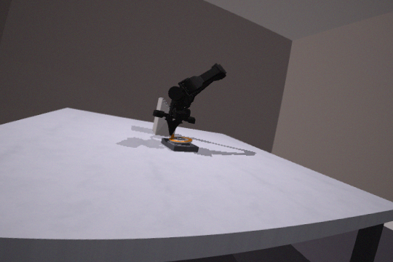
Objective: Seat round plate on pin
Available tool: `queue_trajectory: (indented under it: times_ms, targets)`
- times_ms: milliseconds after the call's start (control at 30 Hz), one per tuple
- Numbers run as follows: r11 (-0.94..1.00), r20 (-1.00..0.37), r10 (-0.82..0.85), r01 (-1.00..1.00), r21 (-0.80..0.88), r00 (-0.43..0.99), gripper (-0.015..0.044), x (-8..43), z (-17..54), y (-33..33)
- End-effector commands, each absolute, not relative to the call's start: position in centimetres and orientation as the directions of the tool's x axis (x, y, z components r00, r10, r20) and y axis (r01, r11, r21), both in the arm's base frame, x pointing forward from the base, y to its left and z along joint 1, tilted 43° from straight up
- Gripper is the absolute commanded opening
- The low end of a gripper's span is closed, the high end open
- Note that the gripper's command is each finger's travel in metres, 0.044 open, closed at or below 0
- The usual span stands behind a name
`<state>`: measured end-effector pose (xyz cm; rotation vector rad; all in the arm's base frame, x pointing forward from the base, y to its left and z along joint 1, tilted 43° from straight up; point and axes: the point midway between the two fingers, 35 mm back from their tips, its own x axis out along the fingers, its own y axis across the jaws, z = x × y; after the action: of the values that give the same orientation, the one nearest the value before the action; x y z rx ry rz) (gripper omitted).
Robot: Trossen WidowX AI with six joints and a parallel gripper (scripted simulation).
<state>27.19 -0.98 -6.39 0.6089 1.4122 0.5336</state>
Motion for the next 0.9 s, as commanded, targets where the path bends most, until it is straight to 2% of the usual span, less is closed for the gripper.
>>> queue_trajectory:
  times_ms: [0,867]
  targets:
    - [0.732,-0.731,0.677,0.021,0.681,0.083,0.0,26.5,-6.22,-0.47]
    - [0.731,-0.73,0.678,0.022,0.682,0.082,0.0,25.54,-5.27,0.53]
